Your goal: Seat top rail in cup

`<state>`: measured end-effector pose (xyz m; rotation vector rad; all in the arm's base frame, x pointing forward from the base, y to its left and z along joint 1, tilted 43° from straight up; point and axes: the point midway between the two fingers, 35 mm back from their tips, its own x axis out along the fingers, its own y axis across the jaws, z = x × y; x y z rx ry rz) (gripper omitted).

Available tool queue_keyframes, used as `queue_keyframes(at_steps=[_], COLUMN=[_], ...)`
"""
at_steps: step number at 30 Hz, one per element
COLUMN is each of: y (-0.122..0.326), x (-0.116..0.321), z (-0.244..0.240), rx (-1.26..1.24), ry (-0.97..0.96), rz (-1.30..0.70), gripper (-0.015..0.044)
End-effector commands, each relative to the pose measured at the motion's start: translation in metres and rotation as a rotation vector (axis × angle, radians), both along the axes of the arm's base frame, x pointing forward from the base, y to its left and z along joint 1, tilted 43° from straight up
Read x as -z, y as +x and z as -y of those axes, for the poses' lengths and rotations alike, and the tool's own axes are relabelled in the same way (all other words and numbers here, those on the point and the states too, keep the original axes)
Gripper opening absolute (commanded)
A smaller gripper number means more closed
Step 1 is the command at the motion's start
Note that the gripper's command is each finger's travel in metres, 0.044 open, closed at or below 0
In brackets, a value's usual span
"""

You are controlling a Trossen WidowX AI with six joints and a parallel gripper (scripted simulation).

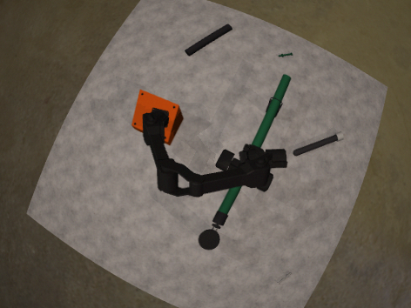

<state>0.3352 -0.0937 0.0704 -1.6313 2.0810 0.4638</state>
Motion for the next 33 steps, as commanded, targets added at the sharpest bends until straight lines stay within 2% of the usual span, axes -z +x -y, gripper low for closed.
queue_keyframes(at_steps=[1, 33], y=[0.0030, 0.0003], x=[-0.0081, -0.0048], z=[0.0004, 0.0025], rx=[-0.015, 0.002], ry=[-0.018, 0.003], rz=[0.002, -0.002], gripper=[0.0000, 0.0000])
